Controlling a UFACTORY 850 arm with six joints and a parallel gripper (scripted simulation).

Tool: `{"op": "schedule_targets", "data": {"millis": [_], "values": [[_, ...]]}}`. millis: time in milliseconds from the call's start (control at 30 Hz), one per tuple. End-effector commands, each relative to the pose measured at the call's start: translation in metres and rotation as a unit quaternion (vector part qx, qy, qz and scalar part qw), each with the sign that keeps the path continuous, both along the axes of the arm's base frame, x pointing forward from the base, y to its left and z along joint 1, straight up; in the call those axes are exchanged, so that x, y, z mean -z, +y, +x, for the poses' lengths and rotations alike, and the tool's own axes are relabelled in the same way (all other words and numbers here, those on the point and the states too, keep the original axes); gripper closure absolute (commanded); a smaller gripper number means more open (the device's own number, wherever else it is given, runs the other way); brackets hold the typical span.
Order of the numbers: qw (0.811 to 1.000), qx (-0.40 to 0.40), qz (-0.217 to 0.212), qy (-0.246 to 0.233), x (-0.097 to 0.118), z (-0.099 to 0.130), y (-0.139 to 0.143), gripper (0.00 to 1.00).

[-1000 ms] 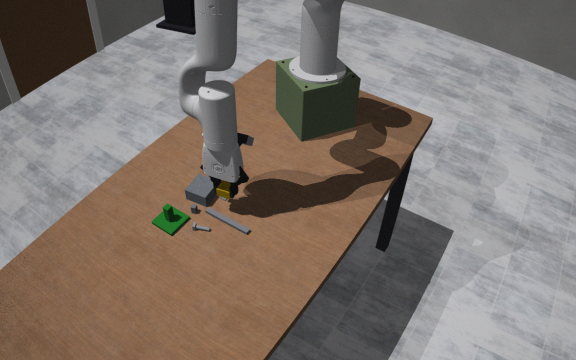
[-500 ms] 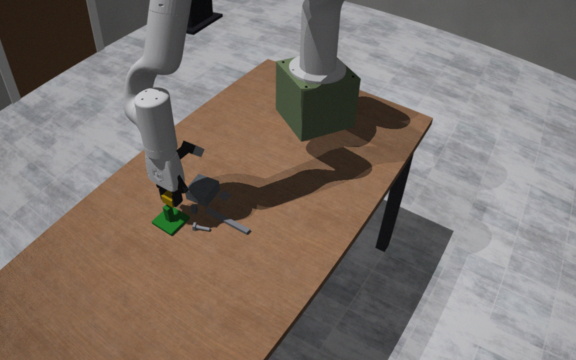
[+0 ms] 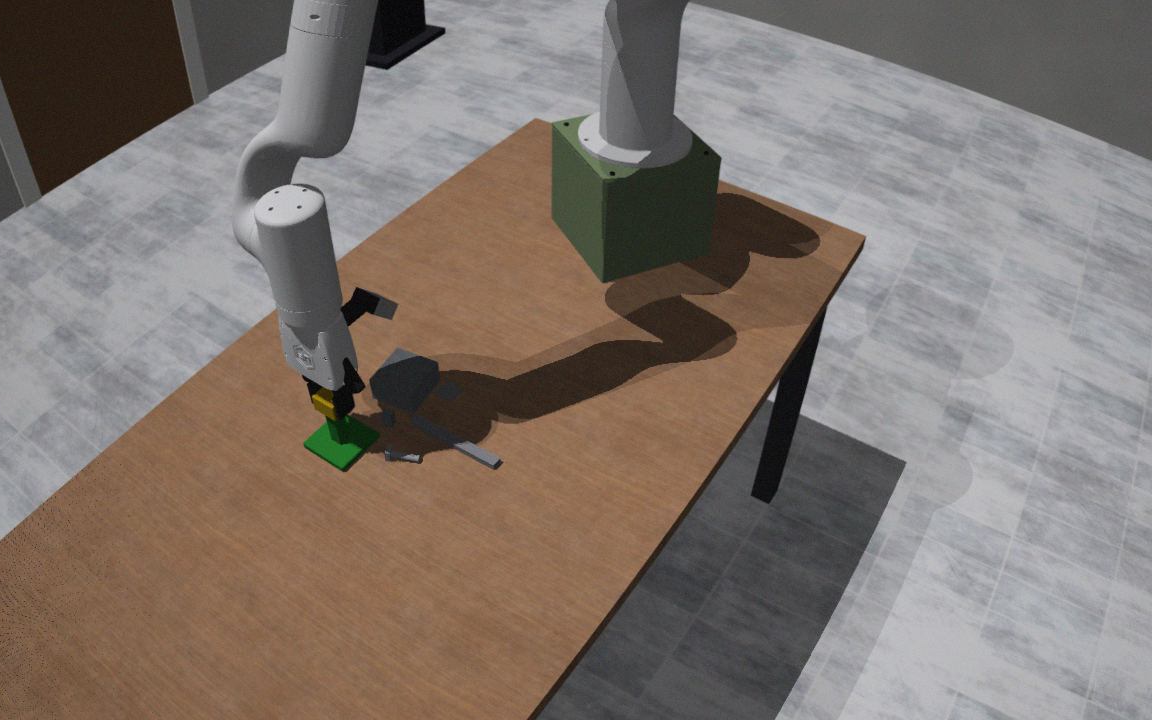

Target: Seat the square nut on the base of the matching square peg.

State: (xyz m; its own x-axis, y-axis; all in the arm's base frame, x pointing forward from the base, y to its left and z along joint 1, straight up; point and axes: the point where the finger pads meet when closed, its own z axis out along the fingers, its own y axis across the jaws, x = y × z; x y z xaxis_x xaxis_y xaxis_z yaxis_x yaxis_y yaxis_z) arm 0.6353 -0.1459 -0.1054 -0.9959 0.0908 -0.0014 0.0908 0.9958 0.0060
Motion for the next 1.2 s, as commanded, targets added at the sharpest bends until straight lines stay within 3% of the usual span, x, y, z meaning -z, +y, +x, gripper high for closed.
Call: {"op": "schedule_targets", "data": {"millis": [0, 1167], "values": [[1.000, 0.000, 0.000, -0.001, 0.001, 0.002, 0.000, 1.00], [1.000, 0.000, 0.000, -0.001, 0.017, 0.004, -0.001, 1.00]]}}
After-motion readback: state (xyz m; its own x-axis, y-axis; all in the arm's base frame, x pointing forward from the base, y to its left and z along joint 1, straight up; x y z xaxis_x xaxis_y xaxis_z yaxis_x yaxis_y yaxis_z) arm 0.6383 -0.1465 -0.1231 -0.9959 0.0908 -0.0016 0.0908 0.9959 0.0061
